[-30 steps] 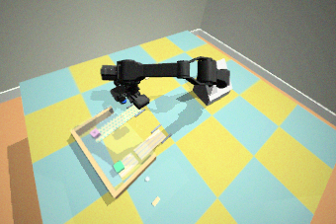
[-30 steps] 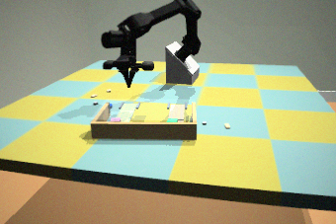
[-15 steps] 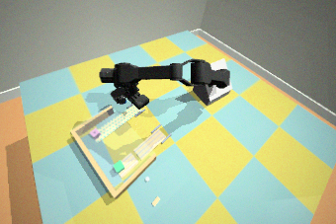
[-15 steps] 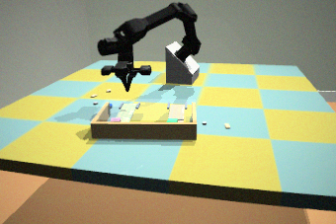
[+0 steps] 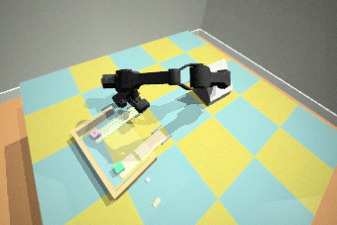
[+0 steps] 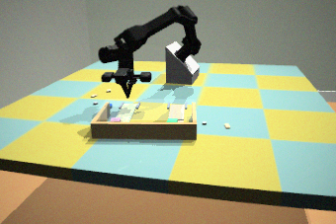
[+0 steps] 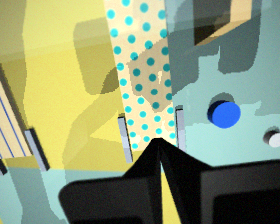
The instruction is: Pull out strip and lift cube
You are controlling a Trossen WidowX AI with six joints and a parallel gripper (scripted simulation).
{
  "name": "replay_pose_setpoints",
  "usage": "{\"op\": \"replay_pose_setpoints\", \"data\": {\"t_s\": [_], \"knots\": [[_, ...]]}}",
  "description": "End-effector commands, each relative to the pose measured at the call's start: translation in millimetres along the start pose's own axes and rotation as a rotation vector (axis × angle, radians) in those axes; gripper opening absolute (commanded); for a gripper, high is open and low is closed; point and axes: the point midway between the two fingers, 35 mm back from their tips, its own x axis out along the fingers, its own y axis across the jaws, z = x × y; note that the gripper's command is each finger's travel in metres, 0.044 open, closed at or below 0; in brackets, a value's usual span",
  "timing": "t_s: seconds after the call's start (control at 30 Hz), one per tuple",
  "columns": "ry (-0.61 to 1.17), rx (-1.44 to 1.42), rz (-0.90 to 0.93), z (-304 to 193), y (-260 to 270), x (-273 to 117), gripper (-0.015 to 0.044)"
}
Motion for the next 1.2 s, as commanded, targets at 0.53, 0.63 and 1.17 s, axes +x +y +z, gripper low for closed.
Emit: {"op": "replay_pose_setpoints", "data": {"t_s": [0.53, 0.63, 1.17], "knots": [[-0.002, 0.004, 0.008, 0, 4, 32, 0.0], [-0.002, 0.004, 0.008, 0, 4, 33, 0.0], [-0.002, 0.004, 0.008, 0, 4, 34, 0.0]]}}
